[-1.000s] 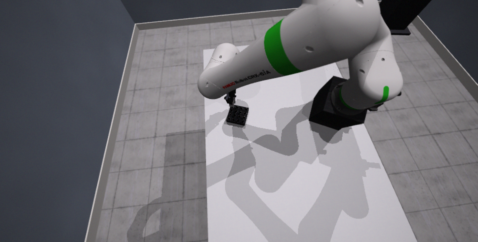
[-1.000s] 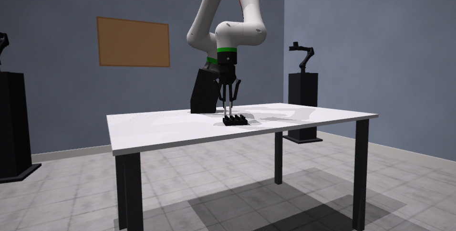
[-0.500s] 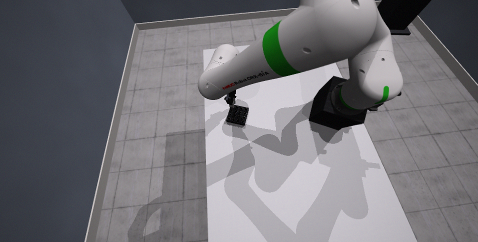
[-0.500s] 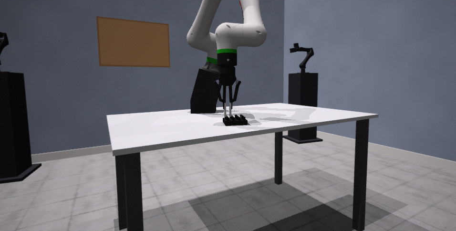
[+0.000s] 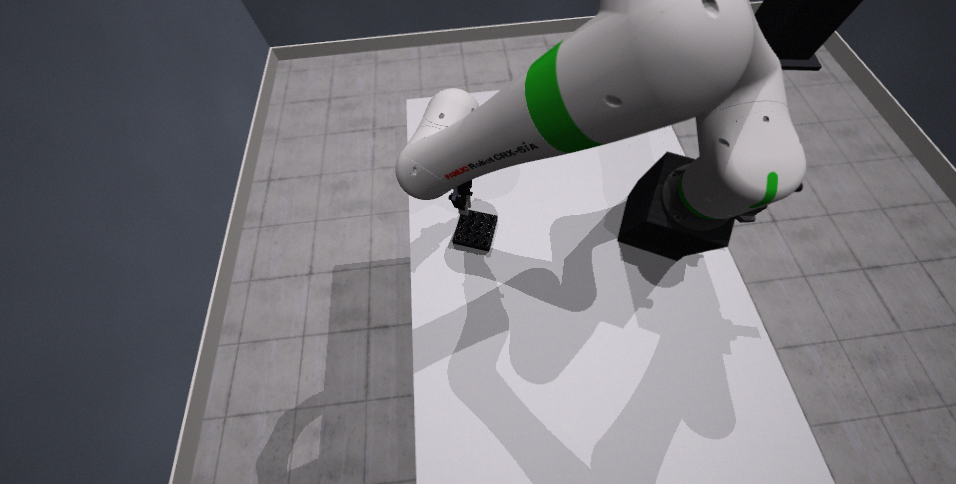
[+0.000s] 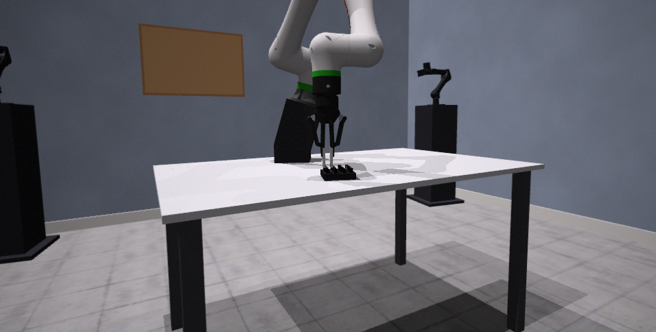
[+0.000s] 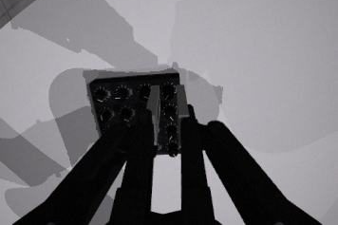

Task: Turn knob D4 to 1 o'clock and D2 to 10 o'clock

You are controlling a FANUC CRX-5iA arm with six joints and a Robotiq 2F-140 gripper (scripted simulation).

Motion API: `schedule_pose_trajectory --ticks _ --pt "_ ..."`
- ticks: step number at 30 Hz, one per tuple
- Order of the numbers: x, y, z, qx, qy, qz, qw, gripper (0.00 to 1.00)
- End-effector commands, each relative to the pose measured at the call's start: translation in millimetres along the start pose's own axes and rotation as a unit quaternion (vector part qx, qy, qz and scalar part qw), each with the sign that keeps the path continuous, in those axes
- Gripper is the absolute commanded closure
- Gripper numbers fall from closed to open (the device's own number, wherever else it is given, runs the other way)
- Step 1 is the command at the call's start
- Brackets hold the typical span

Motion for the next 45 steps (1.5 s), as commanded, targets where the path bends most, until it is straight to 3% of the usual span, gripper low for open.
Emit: schedule_pose_trajectory --ticks 1,45 --pt "0 0 0 0.000 0.000 0.000 1.000 0.88" --pt "0 12 0 0.000 0.000 0.000 1.000 0.88"
Point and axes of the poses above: the point where the finger pads meet when closed, its own y axis out along the fingers, its own x axis across the jaws, z = x × y, the point moved 6 cm from there along -y, back along the fingers, and after that the axes turned 4 degrees about -y, right-handed, at the moved point
